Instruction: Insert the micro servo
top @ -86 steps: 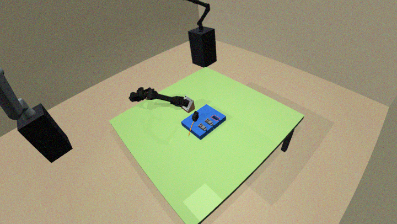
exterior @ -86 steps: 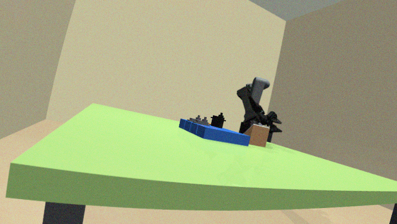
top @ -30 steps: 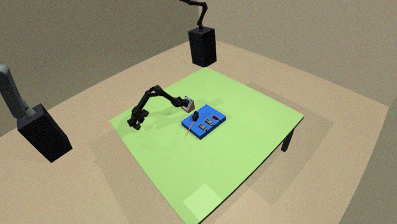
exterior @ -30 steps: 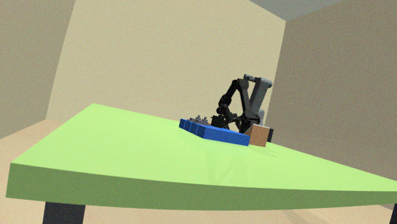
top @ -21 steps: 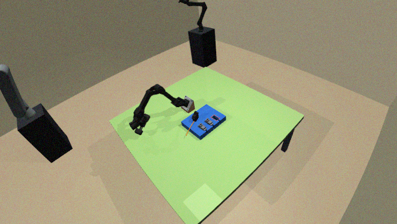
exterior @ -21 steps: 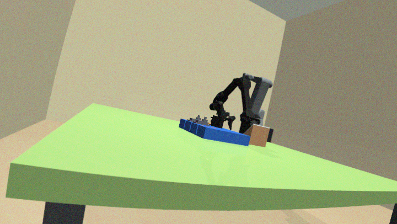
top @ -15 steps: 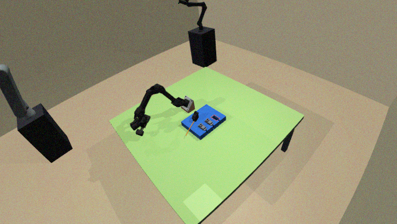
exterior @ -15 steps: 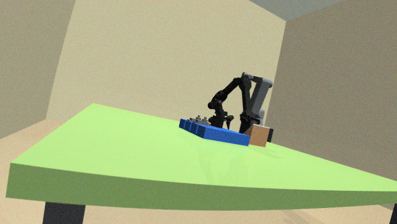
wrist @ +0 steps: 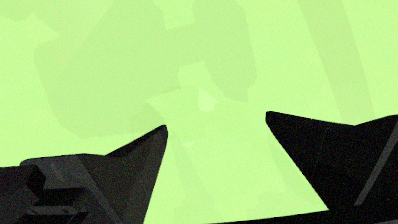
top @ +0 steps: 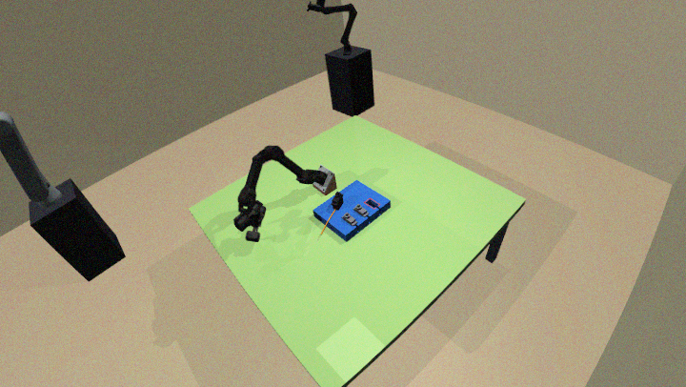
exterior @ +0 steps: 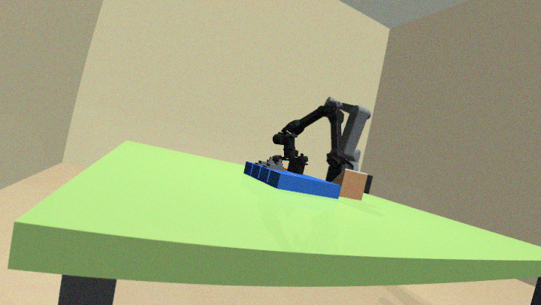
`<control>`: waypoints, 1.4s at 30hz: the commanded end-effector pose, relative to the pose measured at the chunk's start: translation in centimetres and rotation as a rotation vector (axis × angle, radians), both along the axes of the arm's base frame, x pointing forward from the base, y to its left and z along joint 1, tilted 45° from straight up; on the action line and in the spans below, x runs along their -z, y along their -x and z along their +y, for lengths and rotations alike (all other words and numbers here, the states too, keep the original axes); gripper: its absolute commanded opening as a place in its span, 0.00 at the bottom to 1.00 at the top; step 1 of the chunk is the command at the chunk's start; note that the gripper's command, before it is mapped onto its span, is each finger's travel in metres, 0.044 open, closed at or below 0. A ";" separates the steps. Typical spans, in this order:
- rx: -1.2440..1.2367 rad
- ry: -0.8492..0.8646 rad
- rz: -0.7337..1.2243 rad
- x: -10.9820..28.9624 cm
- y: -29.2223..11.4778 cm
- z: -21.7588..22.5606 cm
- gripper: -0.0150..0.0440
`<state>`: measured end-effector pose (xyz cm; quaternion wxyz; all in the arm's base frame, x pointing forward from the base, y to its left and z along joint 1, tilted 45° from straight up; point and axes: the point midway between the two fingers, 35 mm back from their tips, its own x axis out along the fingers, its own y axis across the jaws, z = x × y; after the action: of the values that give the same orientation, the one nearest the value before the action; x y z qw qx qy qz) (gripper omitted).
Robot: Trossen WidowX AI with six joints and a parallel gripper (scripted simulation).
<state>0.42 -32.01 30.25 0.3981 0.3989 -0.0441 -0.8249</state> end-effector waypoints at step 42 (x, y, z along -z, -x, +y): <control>-0.967 -0.350 0.602 16.7 -22.3 30.3 1.00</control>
<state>23.42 -3.64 14.11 0.6371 0.2195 0.3873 -0.6293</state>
